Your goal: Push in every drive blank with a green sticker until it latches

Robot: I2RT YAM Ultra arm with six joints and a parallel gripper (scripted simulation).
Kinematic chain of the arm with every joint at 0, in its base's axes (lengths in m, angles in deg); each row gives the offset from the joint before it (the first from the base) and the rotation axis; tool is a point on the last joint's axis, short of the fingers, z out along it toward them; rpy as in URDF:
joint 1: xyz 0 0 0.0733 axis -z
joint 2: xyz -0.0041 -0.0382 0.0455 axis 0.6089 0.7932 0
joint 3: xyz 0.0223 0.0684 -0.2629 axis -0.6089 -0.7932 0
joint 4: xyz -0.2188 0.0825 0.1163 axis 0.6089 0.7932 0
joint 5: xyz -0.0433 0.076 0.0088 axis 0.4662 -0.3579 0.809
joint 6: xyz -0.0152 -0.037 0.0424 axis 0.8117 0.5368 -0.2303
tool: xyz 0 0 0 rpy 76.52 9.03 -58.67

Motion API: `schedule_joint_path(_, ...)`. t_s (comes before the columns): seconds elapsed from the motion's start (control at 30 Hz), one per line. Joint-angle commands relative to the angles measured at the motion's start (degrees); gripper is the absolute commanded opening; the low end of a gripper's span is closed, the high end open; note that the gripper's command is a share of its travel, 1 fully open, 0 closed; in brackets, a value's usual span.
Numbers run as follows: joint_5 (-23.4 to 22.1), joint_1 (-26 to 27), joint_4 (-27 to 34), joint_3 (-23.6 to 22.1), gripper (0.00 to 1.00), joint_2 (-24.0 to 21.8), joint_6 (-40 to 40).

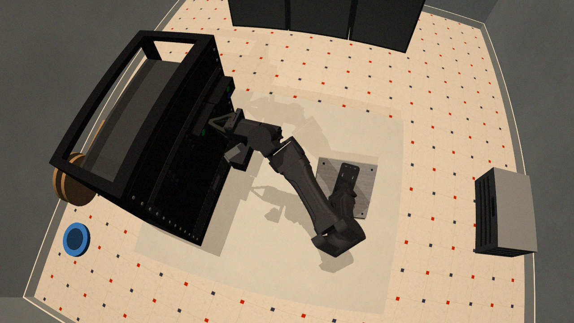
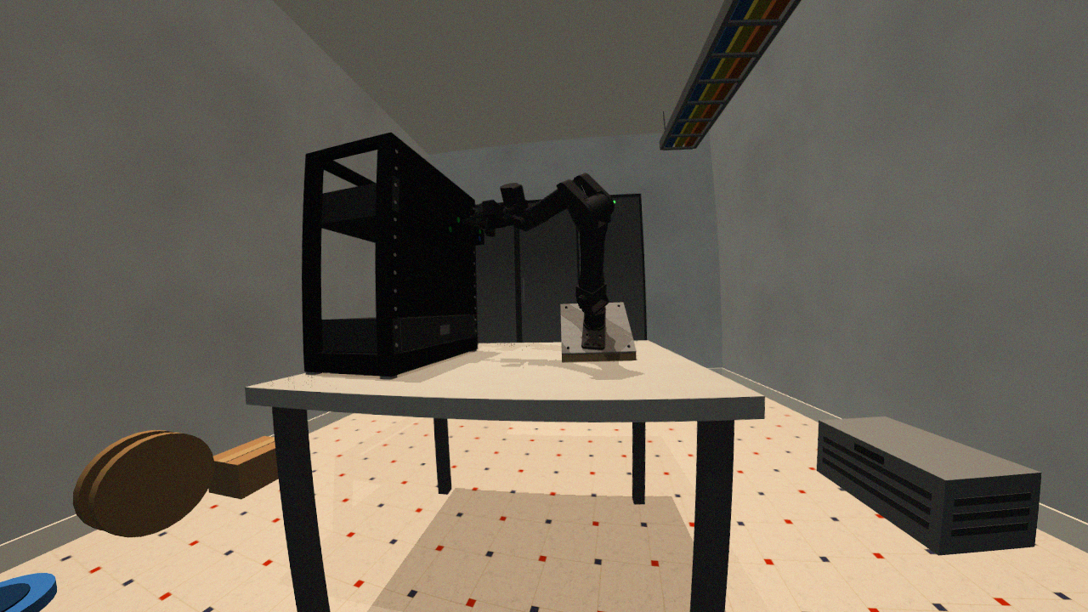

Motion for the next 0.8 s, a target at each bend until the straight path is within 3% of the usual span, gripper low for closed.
schedule_joint_path(0.0,1.89,-1.03,-0.46,2.76,0.00,1.31,-0.89)
schedule_joint_path(0.77,3.12,-2.26,-0.42,4.57,0.00,2.73,-1.08)
